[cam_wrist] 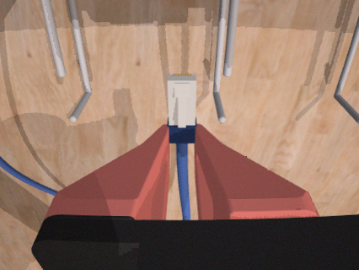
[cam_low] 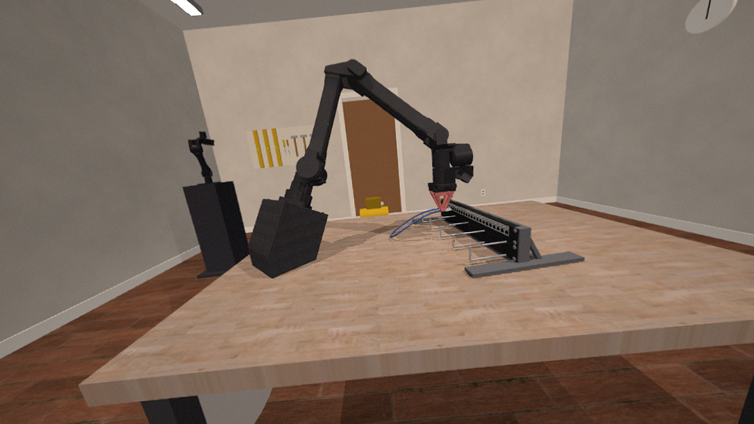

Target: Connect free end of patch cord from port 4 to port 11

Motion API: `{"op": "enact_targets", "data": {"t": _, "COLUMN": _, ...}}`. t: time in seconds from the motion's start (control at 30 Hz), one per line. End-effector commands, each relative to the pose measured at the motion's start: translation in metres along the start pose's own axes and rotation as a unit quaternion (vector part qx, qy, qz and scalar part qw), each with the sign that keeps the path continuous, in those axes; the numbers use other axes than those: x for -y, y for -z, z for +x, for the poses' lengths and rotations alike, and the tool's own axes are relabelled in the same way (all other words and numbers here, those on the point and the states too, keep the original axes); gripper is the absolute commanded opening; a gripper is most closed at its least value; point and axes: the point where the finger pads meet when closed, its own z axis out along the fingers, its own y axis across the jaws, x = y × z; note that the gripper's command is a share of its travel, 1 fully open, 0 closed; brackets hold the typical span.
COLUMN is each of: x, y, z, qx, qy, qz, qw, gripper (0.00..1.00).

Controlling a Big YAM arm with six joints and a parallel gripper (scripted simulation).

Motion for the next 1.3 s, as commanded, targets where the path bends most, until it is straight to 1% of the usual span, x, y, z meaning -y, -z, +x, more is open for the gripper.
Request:
{"op": "enact_targets", "data": {"t": 0.0, "x": -0.008, "y": 0.000, "z": -0.026, "qx": 0.017, "qy": 0.008, "qz": 0.000, "qw": 1.000, "gripper": 0.00}}
{"op": "enact_targets", "data": {"t": 0.23, "x": -0.008, "y": -0.009, "z": -0.035, "qx": 0.017, "qy": 0.007, "qz": 0.000, "qw": 1.000, "gripper": 0.00}}
{"op": "enact_targets", "data": {"t": 0.37, "x": -0.008, "y": -0.012, "z": -0.035, "qx": 0.014, "qy": 0.006, "qz": -0.001, "qw": 1.000, "gripper": 0.00}}
{"op": "enact_targets", "data": {"t": 0.63, "x": -0.008, "y": -0.016, "z": -0.041, "qx": 0.015, "qy": 0.007, "qz": 0.000, "qw": 1.000, "gripper": 0.00}}
{"op": "enact_targets", "data": {"t": 0.8, "x": -0.008, "y": -0.019, "z": -0.036, "qx": 0.009, "qy": 0.005, "qz": -0.001, "qw": 1.000, "gripper": 0.00}}
{"op": "enact_targets", "data": {"t": 1.27, "x": -0.007, "y": -0.023, "z": -0.031, "qx": 0.004, "qy": 0.001, "qz": -0.002, "qw": 1.000, "gripper": 0.00}}
